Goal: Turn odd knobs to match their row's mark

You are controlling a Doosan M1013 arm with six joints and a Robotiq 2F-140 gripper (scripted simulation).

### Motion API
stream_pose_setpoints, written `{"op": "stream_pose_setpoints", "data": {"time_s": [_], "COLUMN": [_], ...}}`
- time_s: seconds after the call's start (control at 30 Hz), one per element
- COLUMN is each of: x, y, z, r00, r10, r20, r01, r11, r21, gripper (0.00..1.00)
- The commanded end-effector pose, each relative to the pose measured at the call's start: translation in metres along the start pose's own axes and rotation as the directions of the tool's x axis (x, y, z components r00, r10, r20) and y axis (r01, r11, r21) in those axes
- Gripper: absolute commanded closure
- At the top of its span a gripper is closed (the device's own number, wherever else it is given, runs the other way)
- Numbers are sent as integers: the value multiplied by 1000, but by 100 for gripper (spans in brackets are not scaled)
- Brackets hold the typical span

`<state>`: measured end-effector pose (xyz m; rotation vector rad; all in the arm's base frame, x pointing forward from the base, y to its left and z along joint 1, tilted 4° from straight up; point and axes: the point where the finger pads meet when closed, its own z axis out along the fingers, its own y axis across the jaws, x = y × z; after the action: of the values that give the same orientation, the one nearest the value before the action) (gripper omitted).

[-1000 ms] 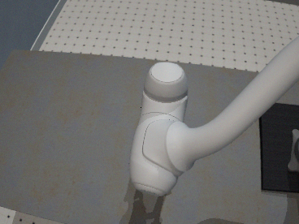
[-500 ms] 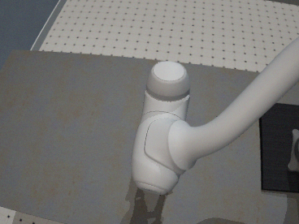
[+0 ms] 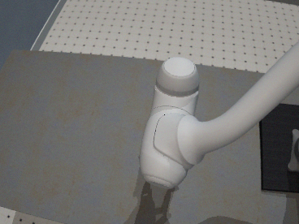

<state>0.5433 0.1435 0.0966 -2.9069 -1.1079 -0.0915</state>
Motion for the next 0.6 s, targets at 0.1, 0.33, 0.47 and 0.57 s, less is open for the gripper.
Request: {"op": "stream_pose_setpoints", "data": {"time_s": [0.1, 0.33, 0.47, 0.57], "x": [-11, -19, -21, -21], "y": [1, 2, 2, 2], "z": [0, 0, 0, 0], "r00": [1000, 1000, 1000, 1000], "r10": [0, 0, 0, 0], "r20": [0, 0, 0, 0], "r01": [0, 0, 0, 0], "r11": [1000, 1000, 1000, 1000], "r21": [0, 0, 0, 0], "gripper": [0, 0, 0, 0]}}
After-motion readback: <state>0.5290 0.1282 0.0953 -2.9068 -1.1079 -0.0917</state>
